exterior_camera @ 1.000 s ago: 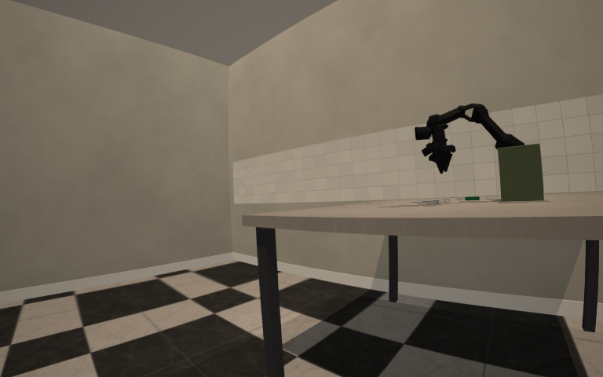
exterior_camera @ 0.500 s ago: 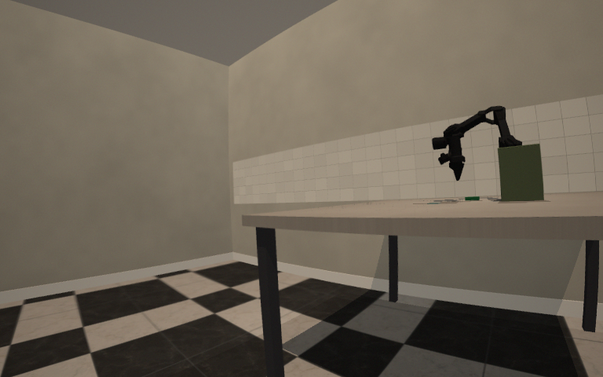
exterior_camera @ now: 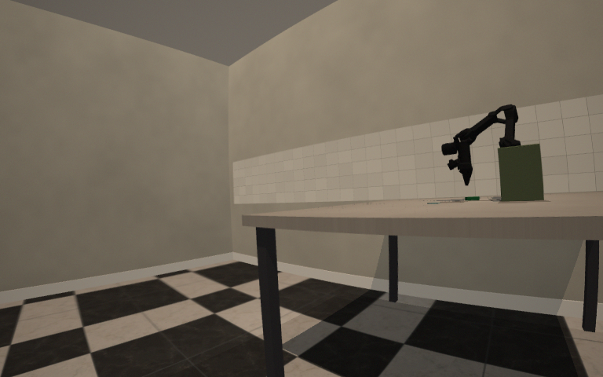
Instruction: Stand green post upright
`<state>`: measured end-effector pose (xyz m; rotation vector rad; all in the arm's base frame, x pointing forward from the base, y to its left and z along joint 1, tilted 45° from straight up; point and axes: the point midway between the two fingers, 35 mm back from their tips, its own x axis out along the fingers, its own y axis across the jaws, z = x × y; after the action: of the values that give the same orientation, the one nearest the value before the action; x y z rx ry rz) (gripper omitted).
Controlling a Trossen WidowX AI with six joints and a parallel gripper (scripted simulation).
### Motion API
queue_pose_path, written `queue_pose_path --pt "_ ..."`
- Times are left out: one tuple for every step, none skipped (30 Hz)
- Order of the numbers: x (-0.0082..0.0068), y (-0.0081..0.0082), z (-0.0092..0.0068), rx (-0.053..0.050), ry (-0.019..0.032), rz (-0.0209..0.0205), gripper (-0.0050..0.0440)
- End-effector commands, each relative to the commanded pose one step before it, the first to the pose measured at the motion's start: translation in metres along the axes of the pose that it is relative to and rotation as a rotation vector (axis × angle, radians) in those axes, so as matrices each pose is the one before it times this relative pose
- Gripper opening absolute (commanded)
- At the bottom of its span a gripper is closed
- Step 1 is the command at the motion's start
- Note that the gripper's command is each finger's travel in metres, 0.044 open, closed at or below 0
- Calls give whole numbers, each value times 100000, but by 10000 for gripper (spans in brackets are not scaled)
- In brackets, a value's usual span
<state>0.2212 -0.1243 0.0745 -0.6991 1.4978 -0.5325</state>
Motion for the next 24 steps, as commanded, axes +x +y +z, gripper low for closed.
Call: queue_pose_path --pt "1456 92 -136 -654 1 657 233" --pt "538 -15 -32 -7 -13 -58 233" --pt "320 -12 -27 -7 -6 -50 233" --pt "106 -4 -10 -3 -2 -19 233" --pt "0 0 0 0 0 0 233" --pt "0 0 0 0 0 0 233" --pt "52 -11 26 29 -27 -1 233" --pt "168 5 13 4 -1 25 233" --pt "280 7 18 5 -2 35 233" --pt "391 7 18 5 -3 37 233" --pt "466 4 11 3 -6 26 233" --pt "439 0 0 0 -6 6 233" --pt "332 -2 -7 -3 -5 -7 233" --pt "221 -3 -8 -3 -4 -11 233" --pt "165 -2 -8 -3 -3 -11 233" --pt "164 -3 -9 -3 -3 -14 233" --pt "0 0 0 0 0 0 233" --pt "0 0 0 0 0 0 233" --pt "166 -3 -11 -4 -3 -17 233" --pt "166 -4 -12 -4 -2 -19 233" --pt "166 -4 -14 -5 -2 -22 233" --pt "165 -5 -15 -6 -2 -25 233" --pt "153 -5 7 10 -11 -6 233" --pt "154 0 -2 -2 -1 -2 233"
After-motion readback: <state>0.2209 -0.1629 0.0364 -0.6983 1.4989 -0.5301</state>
